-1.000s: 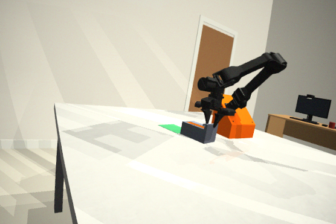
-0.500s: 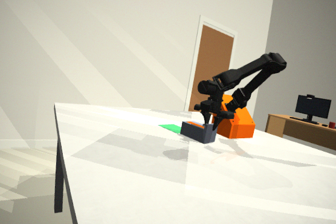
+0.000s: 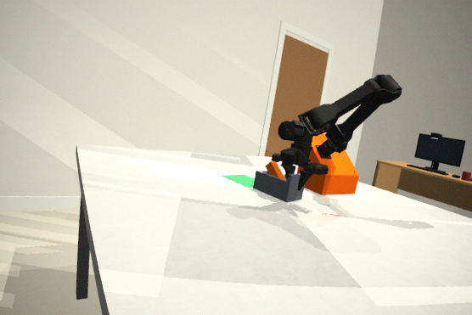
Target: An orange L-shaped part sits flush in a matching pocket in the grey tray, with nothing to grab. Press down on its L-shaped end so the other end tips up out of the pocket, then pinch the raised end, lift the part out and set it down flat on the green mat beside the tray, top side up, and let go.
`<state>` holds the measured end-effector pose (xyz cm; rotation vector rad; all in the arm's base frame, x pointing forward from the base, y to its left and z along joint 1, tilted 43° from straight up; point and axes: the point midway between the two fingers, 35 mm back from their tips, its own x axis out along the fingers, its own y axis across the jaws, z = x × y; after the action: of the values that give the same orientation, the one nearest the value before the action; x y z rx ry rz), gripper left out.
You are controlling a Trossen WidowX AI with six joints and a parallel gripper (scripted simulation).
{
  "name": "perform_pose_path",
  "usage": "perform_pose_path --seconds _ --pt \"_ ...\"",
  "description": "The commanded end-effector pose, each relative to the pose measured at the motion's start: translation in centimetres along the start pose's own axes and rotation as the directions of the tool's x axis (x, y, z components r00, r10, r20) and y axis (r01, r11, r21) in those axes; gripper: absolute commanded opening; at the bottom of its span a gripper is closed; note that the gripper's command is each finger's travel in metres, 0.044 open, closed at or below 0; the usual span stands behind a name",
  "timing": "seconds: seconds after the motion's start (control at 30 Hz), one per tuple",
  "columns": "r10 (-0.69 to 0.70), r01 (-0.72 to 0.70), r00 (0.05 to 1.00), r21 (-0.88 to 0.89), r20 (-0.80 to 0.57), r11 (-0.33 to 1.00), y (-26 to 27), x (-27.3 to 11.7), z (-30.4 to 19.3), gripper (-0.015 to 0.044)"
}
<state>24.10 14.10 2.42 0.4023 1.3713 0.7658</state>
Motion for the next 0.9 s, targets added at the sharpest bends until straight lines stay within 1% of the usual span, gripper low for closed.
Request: perform_pose_path --seconds 0.0,0.63,0.87 --pt "-0.005 0.005 1.0 0.013 -0.012 1.0 -0.3 0.5 -0.3 0.018" --pt "0.001 -0.001 1.0 0.004 -0.006 1.0 -0.1 0.3 -0.2 0.018" --pt "-0.004 0.004 1.0 0.011 -0.011 1.0 0.8 -0.7 -0.3 0.018"
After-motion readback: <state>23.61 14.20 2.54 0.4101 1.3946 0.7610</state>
